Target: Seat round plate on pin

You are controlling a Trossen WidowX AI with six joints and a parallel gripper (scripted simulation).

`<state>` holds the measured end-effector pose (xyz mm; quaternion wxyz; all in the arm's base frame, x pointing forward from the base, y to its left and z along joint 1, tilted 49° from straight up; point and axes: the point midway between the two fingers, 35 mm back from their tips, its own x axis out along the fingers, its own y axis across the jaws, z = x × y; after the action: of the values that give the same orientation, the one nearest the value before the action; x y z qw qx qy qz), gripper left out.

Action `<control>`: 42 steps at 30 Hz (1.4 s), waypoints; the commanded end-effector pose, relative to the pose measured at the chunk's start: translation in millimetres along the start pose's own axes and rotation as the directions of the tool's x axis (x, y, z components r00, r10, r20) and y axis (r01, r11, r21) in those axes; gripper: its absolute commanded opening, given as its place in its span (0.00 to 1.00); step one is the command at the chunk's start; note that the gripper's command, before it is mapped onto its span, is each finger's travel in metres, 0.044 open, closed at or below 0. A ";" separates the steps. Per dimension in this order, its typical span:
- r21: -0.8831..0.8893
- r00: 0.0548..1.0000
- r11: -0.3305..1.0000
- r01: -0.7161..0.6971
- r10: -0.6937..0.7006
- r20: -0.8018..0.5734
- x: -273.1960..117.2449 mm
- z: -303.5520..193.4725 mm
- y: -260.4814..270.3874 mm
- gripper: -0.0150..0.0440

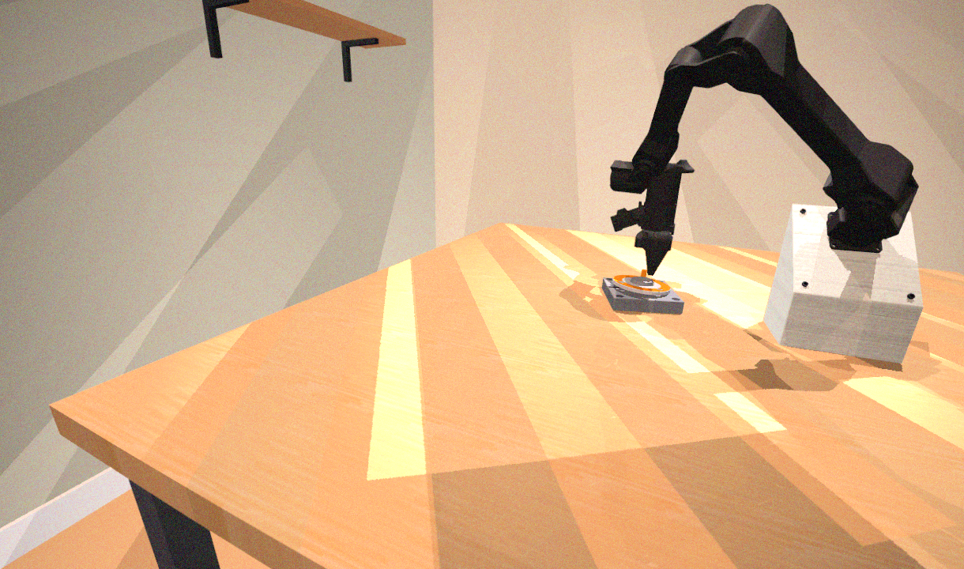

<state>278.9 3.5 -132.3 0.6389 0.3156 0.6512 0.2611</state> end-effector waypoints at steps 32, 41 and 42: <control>-0.006 1.000 1.000 -0.001 0.001 0.008 -4.2 43.2 9.4 0.25; -0.007 1.000 1.000 -0.001 0.001 0.008 -5.4 52.6 18.5 0.25; -0.007 1.000 1.000 -0.001 0.001 0.008 -5.7 53.7 19.8 0.25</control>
<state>327.2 7.4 -121.2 0.6409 0.3136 0.6498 0.2619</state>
